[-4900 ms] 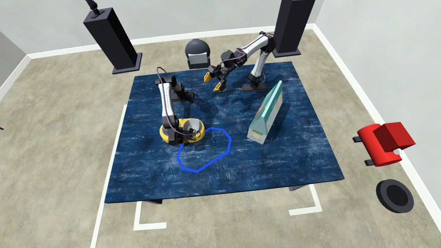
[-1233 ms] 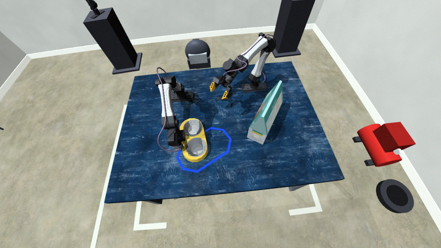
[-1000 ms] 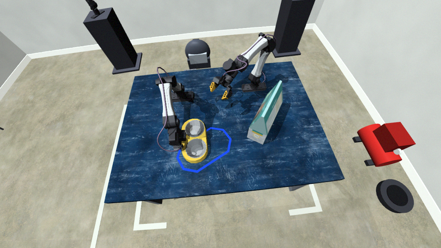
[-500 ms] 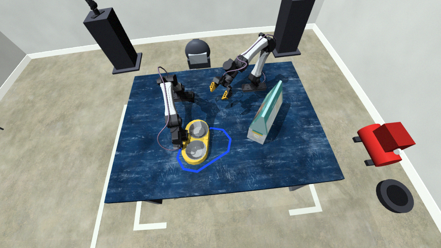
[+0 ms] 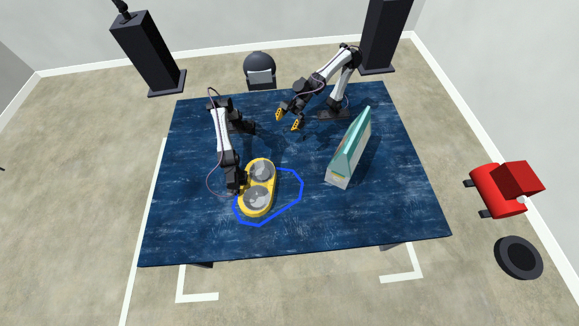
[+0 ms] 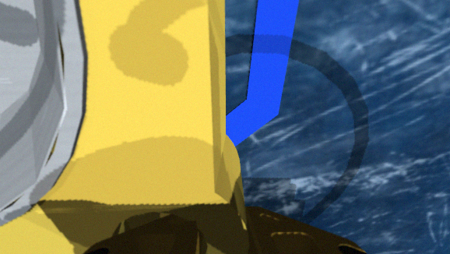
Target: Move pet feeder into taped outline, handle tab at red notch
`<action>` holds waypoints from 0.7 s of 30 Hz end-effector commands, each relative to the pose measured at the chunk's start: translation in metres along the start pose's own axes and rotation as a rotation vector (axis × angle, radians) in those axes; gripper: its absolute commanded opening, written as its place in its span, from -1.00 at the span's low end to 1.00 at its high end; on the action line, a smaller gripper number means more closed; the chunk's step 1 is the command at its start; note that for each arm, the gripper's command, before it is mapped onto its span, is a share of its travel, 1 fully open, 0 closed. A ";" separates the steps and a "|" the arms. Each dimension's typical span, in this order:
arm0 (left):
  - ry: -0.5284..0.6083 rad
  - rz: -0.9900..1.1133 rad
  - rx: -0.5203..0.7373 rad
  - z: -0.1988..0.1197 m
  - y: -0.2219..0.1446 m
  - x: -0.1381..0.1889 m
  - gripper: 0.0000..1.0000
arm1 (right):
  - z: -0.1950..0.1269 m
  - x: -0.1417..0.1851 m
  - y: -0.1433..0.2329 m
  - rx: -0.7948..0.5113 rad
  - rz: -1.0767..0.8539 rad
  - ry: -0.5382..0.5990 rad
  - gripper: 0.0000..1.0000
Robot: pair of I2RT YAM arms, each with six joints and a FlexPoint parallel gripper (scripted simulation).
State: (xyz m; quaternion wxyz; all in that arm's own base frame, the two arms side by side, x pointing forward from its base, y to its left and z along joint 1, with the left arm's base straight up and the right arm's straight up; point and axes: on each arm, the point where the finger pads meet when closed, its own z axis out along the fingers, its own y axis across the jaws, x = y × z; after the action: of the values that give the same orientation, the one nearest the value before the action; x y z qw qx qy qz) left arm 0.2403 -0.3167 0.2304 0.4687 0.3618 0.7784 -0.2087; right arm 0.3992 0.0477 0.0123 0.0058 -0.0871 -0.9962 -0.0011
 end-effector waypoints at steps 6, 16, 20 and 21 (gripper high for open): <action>-0.021 -0.005 -0.004 -0.003 0.001 -0.006 1.00 | -0.006 -0.003 0.005 -0.007 0.037 -0.030 -0.88; -0.021 -0.005 -0.004 -0.003 0.001 -0.006 1.00 | -0.012 -0.003 0.007 -0.014 0.108 -0.046 -0.88; -0.021 -0.005 -0.004 -0.003 0.001 -0.006 1.00 | -0.013 -0.002 0.011 -0.019 0.206 -0.051 -0.88; -0.021 -0.005 -0.004 -0.003 0.001 -0.006 1.00 | -0.013 0.000 0.013 -0.021 0.257 -0.050 -0.88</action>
State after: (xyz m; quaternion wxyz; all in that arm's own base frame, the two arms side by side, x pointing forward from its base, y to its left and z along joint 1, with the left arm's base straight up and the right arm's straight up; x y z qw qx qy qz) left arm 0.2403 -0.3167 0.2304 0.4687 0.3618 0.7784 -0.2087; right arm 0.3975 0.0539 0.0123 0.0059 -0.1457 -0.9893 -0.0013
